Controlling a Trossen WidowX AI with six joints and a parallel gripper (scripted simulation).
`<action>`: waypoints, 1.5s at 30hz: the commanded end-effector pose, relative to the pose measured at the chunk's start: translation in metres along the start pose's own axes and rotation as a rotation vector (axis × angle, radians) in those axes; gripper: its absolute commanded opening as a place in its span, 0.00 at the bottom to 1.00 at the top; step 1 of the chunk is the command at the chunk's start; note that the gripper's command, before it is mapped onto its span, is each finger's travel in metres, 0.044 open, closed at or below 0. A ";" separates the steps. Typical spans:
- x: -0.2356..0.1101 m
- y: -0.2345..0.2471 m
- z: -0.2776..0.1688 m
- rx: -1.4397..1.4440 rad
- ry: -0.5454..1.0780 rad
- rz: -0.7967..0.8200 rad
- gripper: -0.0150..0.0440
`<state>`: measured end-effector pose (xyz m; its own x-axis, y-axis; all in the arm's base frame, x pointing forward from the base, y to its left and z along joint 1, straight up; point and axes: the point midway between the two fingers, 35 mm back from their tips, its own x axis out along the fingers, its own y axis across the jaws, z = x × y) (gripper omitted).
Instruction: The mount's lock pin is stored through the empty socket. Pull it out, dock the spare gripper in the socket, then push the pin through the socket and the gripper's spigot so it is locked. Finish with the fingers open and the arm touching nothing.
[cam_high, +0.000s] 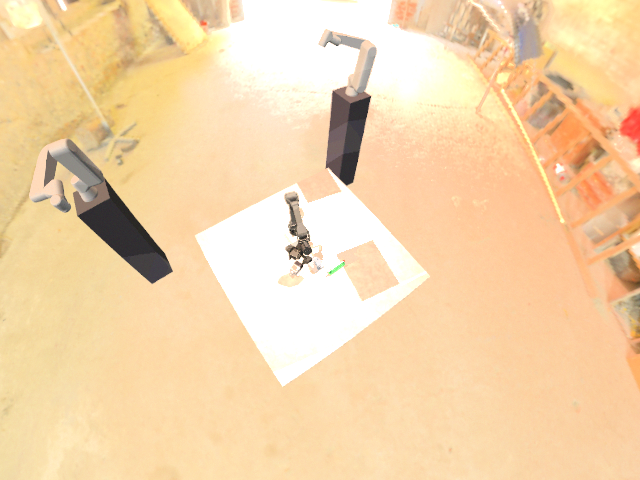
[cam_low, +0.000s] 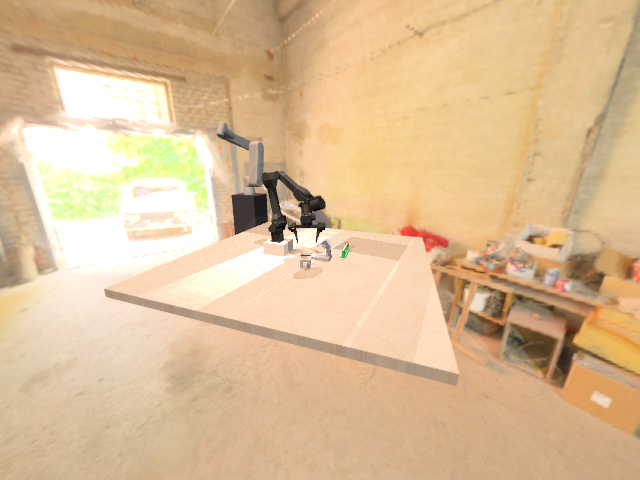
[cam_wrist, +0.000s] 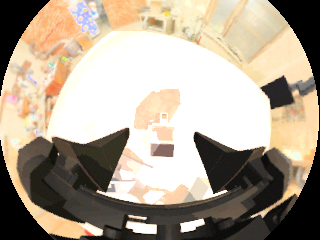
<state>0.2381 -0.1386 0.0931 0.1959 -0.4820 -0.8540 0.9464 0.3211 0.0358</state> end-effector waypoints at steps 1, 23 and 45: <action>0.022 -0.002 -0.014 -0.003 0.011 -0.018 1.00; 0.071 -0.005 -0.042 -0.003 0.011 -0.019 1.00; 0.101 -0.009 -0.061 -0.004 0.012 -0.019 1.00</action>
<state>0.2374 -0.1411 -0.0169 0.1847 -0.4822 -0.8564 0.9498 0.3116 0.0294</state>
